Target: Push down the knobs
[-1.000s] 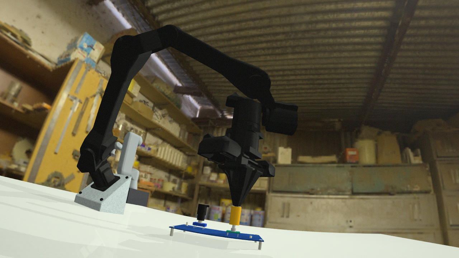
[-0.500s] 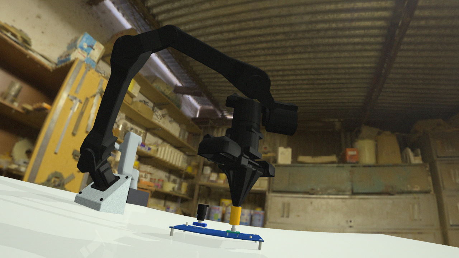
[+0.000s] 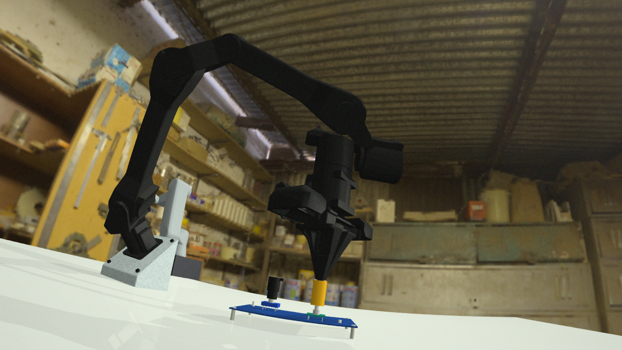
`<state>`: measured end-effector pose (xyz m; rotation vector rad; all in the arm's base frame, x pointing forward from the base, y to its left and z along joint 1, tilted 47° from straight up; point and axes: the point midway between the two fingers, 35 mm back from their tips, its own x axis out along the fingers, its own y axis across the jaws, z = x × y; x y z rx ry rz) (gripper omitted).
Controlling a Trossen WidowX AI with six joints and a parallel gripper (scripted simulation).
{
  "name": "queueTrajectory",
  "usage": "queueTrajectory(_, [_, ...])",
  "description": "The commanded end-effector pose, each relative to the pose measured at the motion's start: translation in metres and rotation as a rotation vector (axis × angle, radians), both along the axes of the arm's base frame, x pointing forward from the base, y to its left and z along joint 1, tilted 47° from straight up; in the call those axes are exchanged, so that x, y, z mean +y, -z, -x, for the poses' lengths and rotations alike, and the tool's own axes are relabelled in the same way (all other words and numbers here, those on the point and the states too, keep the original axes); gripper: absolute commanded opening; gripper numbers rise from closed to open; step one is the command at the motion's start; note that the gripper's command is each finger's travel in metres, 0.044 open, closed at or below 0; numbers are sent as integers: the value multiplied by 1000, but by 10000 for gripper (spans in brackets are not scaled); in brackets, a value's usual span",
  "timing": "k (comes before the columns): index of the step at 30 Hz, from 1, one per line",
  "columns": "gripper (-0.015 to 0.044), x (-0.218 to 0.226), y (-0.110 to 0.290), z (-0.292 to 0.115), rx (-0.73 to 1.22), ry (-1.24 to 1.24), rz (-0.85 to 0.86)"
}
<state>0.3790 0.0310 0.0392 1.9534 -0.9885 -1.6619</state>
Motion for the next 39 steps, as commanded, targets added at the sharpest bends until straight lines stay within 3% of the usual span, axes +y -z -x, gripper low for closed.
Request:
queueTrajectory(1, [0,-1,0,-1,1,-3,4])
queueTrajectory(39, [0,-6,4,-1,0,-3,4])
